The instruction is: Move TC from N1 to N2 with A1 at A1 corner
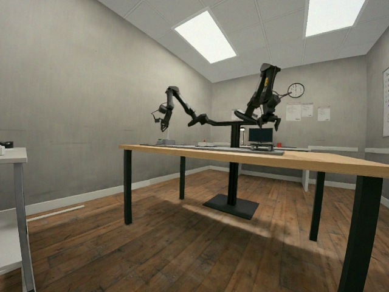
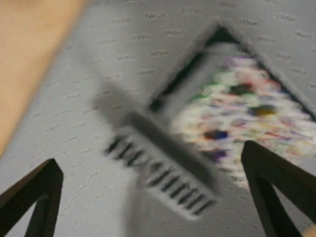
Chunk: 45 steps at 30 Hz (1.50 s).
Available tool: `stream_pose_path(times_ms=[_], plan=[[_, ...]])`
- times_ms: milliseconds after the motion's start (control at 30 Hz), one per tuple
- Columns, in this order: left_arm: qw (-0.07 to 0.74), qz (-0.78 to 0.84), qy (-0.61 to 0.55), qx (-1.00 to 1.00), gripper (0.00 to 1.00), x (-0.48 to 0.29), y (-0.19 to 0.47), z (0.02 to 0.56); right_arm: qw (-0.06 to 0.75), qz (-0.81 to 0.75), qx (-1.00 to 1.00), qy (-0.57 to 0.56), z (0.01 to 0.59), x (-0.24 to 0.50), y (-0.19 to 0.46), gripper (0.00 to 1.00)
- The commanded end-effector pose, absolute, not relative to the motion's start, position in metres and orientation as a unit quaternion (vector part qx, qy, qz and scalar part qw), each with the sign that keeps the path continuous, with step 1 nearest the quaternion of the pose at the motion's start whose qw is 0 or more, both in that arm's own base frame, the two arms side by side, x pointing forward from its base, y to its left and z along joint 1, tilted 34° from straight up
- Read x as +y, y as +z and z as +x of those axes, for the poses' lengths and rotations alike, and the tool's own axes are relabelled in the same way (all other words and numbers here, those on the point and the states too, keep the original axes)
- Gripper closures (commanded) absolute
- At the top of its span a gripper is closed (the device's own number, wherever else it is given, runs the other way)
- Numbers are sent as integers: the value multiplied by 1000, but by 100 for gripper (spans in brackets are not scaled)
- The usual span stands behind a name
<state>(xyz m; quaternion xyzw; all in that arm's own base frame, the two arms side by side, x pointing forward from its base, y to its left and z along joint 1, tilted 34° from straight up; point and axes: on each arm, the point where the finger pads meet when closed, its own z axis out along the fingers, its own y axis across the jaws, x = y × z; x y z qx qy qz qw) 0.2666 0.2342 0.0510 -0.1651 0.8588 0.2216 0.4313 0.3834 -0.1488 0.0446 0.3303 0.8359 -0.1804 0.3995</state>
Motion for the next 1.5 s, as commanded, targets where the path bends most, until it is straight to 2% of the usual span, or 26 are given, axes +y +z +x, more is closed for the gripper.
stream_pose_path(times_ms=[0, 67, 133, 333, 633, 733, 933, 1133, 1467], plan=[[492, -227, 264, 798, 0, 254, 66, 264, 462, 227, 845, -148, 437, -103, 66, 0], [500, -252, 272, 783, 0, 259, 64, 256, 469, 175, 855, -133, 445, -68, 60, 0], [500, -252, 272, 783, 0, 259, 64, 256, 469, 175, 855, -133, 445, -68, 60, 0], [497, -302, 278, 765, 0, 263, 46, 236, 468, 18, 879, -84, 446, 48, 26, 0], [501, -352, 288, 736, 0, 270, 34, 220, 461, -224, 859, -17, 389, 203, -21, 0], [503, -355, 288, 733, 0, 270, 34, 220, 465, -245, 851, -9, 384, 218, -22, 0], [494, -374, 290, 730, 0, 272, 24, 211, 442, -397, 804, 32, 305, 294, -58, 0], [484, -373, 285, 739, 0, 269, 15, 210, 447, -525, 720, 80, 231, 359, -67, 0], [483, -373, 285, 739, 0, 269, 15, 210, 437, -635, 624, 125, 140, 398, -79, 0]])
